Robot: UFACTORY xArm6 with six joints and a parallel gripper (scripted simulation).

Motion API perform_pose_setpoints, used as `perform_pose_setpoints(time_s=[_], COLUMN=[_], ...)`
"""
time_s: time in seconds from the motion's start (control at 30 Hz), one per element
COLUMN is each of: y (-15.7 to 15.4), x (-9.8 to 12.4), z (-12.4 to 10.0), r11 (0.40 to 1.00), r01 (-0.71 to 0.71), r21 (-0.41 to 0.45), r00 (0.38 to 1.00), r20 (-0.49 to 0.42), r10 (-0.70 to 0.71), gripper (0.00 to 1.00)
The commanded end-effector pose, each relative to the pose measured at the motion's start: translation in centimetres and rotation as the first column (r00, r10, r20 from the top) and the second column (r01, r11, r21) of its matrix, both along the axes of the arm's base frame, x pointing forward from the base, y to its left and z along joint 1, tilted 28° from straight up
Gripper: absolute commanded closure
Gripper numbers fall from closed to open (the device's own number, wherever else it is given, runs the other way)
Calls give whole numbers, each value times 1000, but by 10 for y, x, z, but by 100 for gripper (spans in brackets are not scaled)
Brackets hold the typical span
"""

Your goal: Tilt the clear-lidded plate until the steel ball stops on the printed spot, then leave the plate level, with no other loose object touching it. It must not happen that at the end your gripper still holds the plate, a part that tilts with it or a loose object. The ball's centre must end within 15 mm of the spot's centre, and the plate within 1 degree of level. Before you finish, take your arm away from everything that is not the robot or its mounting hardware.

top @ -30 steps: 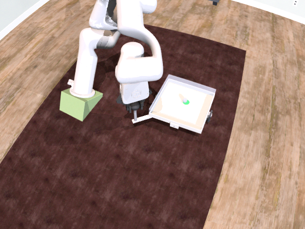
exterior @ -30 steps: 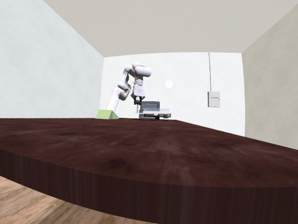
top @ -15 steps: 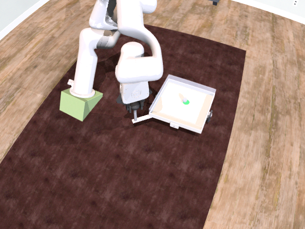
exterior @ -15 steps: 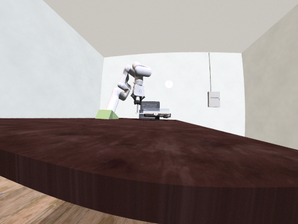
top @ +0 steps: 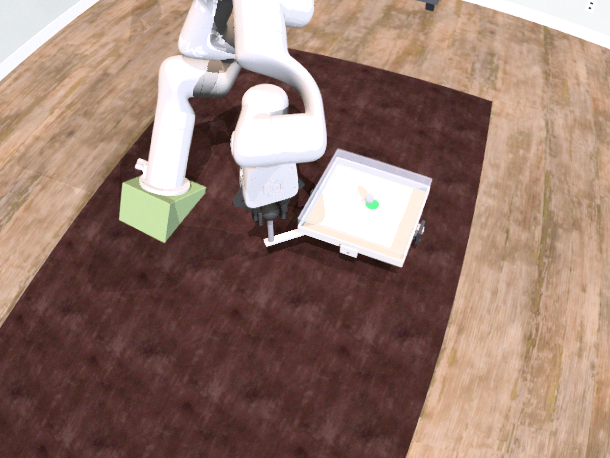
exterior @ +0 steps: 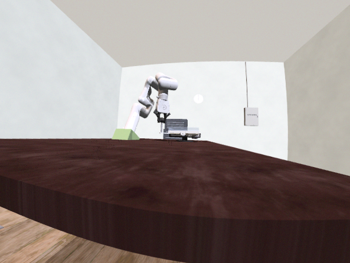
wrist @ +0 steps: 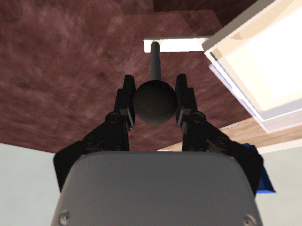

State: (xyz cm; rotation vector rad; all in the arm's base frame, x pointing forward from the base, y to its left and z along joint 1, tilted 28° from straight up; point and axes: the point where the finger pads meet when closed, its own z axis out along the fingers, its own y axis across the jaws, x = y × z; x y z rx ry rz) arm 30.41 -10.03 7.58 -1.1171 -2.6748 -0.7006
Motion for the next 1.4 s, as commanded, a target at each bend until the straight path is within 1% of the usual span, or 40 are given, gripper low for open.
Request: perform_pose_setpoints(time_s=[0.0, 1.37], y=[-2, 0], x=[2, -1], z=[0, 1], r11=[1000, 1000], r01=[2, 2], r21=[-3, -3], r00=[1000, 1000], r20=[4, 4], r10=[-2, -2], gripper=[100, 100])
